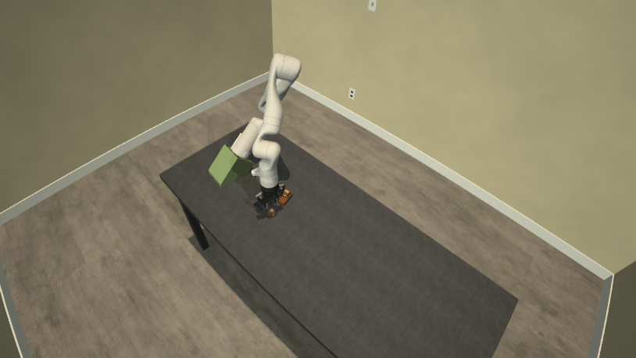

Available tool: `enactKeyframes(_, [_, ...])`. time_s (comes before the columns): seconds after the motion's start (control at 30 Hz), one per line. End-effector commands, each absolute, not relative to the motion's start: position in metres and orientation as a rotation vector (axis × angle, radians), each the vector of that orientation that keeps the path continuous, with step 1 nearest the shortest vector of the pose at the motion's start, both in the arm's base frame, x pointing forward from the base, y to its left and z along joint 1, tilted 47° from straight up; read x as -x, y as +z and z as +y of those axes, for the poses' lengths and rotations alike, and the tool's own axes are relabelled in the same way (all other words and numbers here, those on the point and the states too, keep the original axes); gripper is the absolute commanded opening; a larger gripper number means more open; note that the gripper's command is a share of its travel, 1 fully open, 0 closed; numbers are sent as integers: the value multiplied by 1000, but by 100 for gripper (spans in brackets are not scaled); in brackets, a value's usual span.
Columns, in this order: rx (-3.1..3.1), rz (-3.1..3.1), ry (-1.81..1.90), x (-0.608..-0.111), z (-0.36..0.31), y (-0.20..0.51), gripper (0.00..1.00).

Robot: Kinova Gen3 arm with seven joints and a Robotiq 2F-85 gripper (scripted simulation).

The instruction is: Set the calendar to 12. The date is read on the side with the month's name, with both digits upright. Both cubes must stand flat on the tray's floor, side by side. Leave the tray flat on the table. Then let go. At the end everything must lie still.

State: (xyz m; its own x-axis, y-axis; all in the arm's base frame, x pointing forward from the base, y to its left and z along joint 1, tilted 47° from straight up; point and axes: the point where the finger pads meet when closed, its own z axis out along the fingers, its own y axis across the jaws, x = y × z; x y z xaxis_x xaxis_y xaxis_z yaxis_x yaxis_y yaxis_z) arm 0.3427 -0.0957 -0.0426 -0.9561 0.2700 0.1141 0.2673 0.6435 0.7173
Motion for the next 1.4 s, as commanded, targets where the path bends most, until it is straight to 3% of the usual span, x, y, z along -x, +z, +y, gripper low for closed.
enactKeyframes(0.0, [-464,2846,1247,-342,-91,-46,46])
enactKeyframes(1.37, [-464,2846,1247,-345,-70,-66,46])
